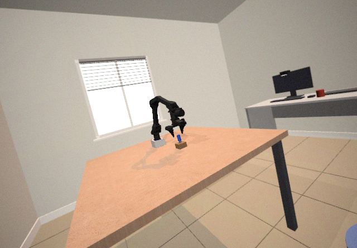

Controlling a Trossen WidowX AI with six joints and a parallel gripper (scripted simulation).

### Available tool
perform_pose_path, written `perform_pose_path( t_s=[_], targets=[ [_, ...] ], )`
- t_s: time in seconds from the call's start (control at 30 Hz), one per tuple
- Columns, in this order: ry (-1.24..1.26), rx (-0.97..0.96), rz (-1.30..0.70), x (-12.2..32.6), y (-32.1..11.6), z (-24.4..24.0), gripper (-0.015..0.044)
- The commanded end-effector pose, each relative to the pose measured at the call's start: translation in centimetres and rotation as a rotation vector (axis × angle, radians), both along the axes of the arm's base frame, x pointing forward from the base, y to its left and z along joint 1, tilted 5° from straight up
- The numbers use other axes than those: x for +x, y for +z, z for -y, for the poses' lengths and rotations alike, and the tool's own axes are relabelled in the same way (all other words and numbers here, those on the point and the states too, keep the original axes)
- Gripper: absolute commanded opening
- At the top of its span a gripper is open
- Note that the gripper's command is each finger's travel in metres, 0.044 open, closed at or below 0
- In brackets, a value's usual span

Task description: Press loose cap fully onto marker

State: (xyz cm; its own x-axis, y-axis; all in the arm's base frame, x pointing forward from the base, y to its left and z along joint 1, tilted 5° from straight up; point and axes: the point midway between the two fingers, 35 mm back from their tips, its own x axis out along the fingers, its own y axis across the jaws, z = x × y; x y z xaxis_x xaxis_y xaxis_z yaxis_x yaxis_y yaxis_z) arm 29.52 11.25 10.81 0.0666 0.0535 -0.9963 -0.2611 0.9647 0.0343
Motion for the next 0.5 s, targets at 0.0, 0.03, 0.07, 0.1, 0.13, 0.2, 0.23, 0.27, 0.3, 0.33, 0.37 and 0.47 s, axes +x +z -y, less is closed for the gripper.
perform_pose_path(
  t_s=[0.0,0.03,0.07,0.1,0.13,0.2,0.23,0.27,0.3,0.33,0.37,0.47],
  targets=[
    [0.003,0.01,0.027,-0.19,4.01,0.17,0.044],
    [0.003,0.01,0.027,-0.24,4.25,0.2,0.044],
    [0.003,0.01,0.027,-0.24,4.25,0.2,0.044],
    [0.003,0.01,0.027,-0.24,4.25,0.2,0.044],
    [0.003,0.01,0.027,-0.24,4.25,0.2,0.044],
    [0.003,0.01,0.027,-0.24,4.25,0.2,0.044],
    [-0.008,0.011,0.026,-0.24,4.17,0.21,0.0414],
    [-0.043,0.014,0.024,-0.24,3.94,0.25,0.0387],
    [-0.094,0.019,0.021,-0.26,3.58,0.3,0.0361],
    [-0.129,0.022,0.019,-0.27,3.34,0.34,0.0335],
    [-0.14,0.023,0.018,-0.27,3.26,0.35,0.0309],
    [-0.14,0.023,0.018,-0.27,3.26,0.35,0.023]
  ],
)
